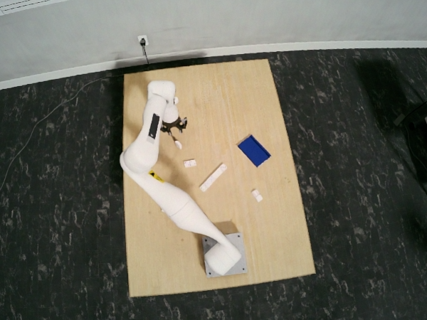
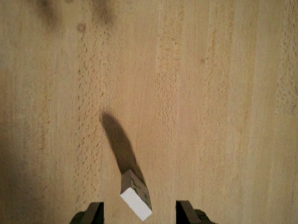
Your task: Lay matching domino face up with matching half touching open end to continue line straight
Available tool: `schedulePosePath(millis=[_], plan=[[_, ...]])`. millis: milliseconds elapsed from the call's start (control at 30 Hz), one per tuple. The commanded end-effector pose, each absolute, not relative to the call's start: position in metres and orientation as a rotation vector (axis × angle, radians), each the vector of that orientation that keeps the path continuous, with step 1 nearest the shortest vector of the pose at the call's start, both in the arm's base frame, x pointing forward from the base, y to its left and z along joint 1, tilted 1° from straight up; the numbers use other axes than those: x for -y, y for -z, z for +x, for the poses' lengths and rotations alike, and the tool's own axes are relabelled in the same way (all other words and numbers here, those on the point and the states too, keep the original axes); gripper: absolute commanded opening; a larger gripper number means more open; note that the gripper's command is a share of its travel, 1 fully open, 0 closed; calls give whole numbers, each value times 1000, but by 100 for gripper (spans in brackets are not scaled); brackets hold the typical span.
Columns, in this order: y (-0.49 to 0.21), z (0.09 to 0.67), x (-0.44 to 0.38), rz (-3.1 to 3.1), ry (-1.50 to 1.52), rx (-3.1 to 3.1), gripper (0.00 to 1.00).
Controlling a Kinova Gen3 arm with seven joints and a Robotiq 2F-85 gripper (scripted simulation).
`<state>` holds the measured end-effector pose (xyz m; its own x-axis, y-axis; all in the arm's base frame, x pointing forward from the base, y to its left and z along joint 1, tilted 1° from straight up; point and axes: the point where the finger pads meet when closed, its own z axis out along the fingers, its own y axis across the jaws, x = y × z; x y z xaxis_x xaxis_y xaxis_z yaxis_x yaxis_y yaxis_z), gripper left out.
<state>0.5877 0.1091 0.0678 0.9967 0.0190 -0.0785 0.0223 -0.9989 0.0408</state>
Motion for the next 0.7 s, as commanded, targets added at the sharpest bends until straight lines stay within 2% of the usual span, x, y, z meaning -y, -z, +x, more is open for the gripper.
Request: schedulePosePath(millis=[0, 667], plan=[[-69, 589, -109, 3103, 138, -43, 49], [-69, 589, -108, 3117, 210, -81, 49]])
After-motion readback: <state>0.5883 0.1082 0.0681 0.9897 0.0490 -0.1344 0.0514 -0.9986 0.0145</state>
